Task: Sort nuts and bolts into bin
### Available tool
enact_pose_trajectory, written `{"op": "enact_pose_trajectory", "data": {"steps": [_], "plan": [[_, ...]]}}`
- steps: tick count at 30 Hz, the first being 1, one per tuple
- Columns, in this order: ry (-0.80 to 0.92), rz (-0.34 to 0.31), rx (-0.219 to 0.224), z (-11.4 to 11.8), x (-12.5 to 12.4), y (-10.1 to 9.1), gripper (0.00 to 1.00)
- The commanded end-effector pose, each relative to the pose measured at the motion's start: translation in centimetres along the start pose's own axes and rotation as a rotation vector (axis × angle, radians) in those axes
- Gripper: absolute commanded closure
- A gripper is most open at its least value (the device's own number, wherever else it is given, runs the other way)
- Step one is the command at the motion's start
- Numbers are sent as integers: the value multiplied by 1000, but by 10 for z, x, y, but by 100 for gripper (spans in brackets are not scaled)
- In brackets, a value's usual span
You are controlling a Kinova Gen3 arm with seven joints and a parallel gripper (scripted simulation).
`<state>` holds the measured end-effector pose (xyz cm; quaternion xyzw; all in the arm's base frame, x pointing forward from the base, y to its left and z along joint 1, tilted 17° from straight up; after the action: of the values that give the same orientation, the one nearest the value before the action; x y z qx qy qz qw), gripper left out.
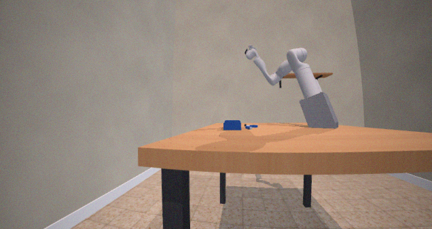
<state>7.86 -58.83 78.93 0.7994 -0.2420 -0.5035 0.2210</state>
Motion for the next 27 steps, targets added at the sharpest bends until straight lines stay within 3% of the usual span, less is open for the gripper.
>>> {"op": "enact_pose_trajectory", "data": {"steps": [1, 17, 18, 27], "plan": [[1, 3, -1, 0, -2, 0, 0], [1, 3, -1, 0, -2, 0, 0], [1, 3, -1, 1, 5, -4, 69], [1, 3, 0, 17, 71, -37, 69]]}}
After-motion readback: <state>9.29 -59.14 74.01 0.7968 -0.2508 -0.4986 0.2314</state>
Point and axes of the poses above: the point where the finger pads meet when closed, its own y axis out along the fingers, its own z axis across the jaws, x = y × z, the point moved 6 cm from there along -y, back along the fingers, and after that the axes turned 13 degrees about -y, right-handed, at the moved point
